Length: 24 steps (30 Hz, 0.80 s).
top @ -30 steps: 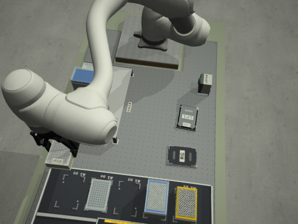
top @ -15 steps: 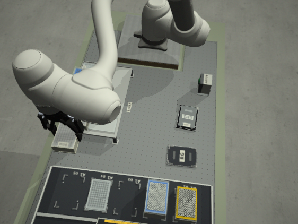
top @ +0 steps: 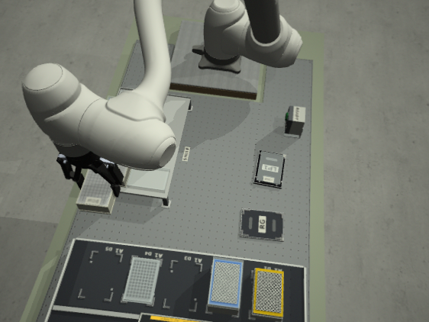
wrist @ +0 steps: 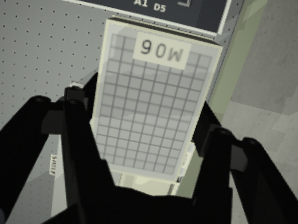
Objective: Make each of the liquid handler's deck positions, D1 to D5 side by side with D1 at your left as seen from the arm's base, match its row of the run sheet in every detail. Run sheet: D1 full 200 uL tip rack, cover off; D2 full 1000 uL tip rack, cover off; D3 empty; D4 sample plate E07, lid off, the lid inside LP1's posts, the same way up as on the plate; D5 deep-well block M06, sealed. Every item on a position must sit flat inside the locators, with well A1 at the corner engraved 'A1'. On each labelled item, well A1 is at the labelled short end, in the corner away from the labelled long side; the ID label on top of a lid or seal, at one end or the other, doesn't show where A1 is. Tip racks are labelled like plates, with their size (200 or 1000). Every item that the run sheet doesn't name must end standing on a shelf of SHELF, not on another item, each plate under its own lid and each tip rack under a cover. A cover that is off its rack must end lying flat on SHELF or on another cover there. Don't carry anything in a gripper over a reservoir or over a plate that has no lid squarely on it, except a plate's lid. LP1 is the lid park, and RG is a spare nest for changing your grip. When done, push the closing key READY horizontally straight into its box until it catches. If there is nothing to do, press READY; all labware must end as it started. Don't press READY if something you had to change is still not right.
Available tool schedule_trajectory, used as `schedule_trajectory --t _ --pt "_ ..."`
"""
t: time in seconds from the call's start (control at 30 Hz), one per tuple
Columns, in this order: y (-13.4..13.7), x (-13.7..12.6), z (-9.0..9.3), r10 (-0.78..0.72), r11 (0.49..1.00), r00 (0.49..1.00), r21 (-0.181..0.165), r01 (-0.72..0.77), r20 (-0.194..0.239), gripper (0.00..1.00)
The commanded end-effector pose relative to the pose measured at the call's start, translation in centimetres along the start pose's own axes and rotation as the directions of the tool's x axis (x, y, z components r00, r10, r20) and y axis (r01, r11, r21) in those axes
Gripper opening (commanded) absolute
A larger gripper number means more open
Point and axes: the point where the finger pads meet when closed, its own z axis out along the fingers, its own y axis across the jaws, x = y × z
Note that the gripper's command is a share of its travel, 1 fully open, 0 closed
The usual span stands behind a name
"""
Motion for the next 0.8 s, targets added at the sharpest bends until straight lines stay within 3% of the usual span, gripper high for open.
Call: schedule_trajectory --t 0.0,0.27,0.77 --pt "0.0 0.0 -0.1 0.0 1.0 1.0 0.0 0.0 -0.002 0.1" --pt "0.0 2.5 -0.1 0.0 1.0 1.0 0.0 0.0 -0.002 0.1" --pt "0.2 10.0 -0.2 0.0 1.0 1.0 0.0 0.0 -0.002 0.1"
